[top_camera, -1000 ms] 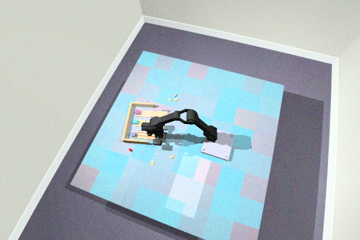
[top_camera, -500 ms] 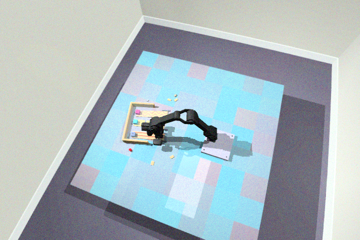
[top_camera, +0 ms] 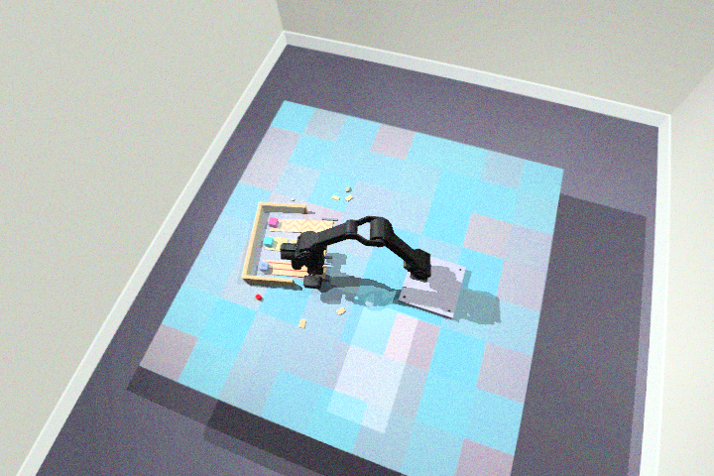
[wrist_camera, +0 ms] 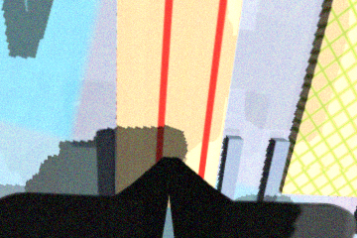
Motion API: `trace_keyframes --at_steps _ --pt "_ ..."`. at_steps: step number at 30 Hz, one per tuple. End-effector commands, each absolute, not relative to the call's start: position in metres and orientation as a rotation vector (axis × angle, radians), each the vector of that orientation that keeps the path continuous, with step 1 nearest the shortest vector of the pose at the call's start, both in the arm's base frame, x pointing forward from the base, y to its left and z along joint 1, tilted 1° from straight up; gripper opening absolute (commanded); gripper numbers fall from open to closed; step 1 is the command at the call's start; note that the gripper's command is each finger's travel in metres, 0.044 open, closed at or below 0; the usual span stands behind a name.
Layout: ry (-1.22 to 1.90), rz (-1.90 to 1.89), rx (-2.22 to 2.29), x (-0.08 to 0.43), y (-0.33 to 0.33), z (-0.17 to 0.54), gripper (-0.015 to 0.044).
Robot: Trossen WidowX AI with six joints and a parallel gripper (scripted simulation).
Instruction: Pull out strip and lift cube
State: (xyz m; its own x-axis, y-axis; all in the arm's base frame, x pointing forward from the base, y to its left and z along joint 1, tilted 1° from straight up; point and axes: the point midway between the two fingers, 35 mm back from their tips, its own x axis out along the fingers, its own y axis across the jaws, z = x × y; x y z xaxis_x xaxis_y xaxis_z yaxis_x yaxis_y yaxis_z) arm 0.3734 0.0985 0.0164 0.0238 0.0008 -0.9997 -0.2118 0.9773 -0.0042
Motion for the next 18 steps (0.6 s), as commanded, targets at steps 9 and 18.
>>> trace_keyframes --at_steps 9,18 --pt "1.541 0.166 -0.16 0.3736 0.0995 0.0135 0.0" --pt "1.541 0.166 -0.16 0.374 0.0996 0.0126 0.0"
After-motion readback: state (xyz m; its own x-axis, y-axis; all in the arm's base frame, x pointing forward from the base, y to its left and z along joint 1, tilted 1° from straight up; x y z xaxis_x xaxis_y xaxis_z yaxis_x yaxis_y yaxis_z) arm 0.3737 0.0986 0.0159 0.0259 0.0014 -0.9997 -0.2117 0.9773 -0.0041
